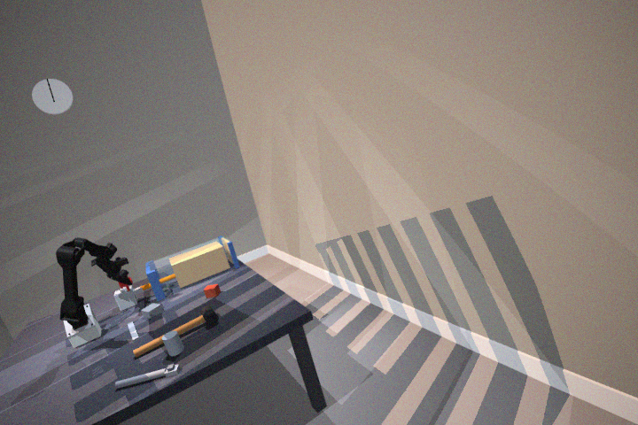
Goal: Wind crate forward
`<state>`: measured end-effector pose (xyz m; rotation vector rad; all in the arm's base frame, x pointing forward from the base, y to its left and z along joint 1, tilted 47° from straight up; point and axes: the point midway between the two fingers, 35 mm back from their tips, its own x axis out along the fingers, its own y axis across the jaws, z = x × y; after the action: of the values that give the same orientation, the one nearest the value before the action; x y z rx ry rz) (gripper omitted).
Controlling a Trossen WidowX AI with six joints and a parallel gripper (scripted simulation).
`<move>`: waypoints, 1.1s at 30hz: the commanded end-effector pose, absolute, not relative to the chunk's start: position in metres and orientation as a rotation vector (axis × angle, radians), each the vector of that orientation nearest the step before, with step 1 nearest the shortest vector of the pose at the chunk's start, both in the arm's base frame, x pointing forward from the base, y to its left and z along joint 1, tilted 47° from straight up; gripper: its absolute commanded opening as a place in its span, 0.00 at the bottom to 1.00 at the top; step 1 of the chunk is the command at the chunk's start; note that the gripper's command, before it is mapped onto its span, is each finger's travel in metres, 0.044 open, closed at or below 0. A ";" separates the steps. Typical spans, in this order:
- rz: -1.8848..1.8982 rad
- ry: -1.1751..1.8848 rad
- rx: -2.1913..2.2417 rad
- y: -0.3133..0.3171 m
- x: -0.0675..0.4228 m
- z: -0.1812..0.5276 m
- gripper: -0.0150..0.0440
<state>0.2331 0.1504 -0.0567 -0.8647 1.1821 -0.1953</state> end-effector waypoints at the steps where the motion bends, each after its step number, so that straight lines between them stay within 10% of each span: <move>1: -0.195 1.182 -0.864 0.151 0.233 -0.056 0.60; 11: -0.195 1.182 -0.864 0.151 0.233 -0.056 0.25; 33: -0.197 1.180 -0.869 0.149 0.240 -0.060 0.25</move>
<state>0.2358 0.1501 -0.0577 -0.8702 1.1783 -0.1907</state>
